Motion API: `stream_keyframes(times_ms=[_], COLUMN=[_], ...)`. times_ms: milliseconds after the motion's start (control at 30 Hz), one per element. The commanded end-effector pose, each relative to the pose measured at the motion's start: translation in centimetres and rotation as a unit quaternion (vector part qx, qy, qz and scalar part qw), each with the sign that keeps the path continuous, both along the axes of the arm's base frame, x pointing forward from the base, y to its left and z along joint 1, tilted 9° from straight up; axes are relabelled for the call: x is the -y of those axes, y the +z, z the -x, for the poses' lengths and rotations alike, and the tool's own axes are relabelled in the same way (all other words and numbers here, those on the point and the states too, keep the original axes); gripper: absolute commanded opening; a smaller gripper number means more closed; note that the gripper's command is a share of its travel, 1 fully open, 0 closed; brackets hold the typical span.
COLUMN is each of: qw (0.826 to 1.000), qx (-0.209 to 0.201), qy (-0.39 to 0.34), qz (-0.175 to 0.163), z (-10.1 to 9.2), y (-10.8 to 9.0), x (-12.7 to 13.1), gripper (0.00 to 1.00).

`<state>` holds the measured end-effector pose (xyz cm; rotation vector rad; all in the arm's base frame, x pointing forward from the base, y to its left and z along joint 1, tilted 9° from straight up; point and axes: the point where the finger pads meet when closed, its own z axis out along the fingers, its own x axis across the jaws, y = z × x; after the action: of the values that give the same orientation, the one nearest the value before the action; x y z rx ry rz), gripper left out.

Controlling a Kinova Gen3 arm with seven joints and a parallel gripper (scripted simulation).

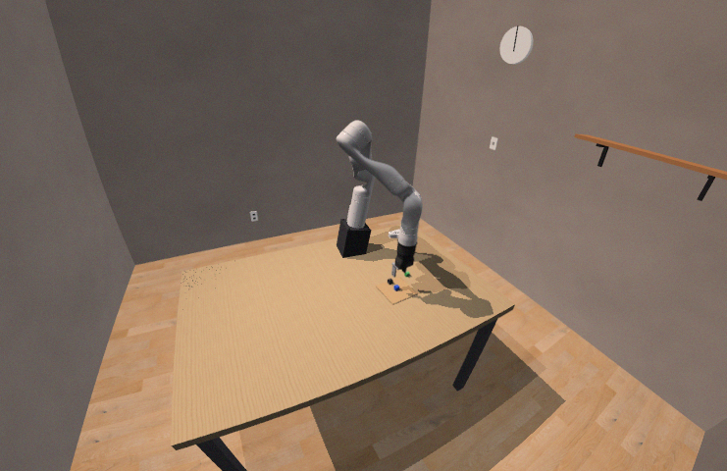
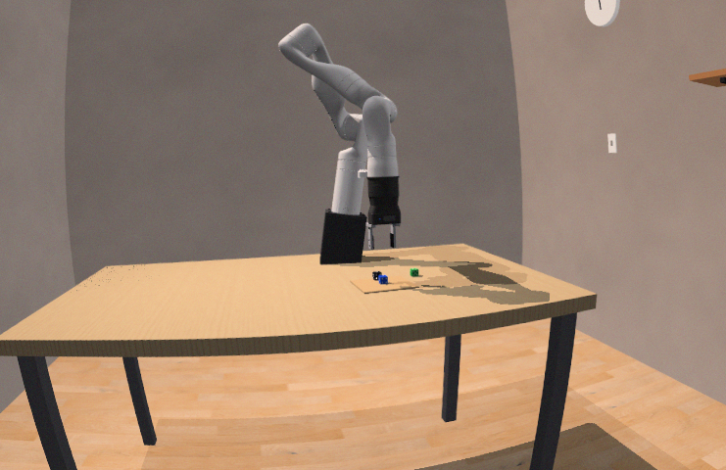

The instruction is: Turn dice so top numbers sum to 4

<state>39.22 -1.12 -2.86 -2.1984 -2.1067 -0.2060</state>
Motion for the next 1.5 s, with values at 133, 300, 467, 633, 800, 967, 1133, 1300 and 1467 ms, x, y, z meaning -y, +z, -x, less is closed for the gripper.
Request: stream_keyframes(times_ms=[133,300,467,633,800,967,1133,1300,1467], qw=[1.000,1.000,1.000,1.000,0.999,0.996,0.993,0.983,0.964], qx=[0.001,0.001,0.001,0.003,0.006,0.011,0.015,0.023,0.033], qy=[0.000,0.001,0.004,0.018,0.044,0.085,0.117,0.183,0.263], qz=[0.000,0.000,0.001,0.001,0.002,0.004,0.006,0.008,0.011], z=[-0.1,0.0,0.0,0.1,0.3,0.6,0.8,1.3,1.8], y=[0.1,0.1,0.0,0.0,0.0,-0.1,-0.2,-0.3,-0.4], x=[0.0,0.0,0.0,-0.1,-0.2,-0.4,-0.5,-0.8,-1.2], gripper=[1.00,1.00,1.00,1.00,1.00,1.00,1.00,1.00,1.00])
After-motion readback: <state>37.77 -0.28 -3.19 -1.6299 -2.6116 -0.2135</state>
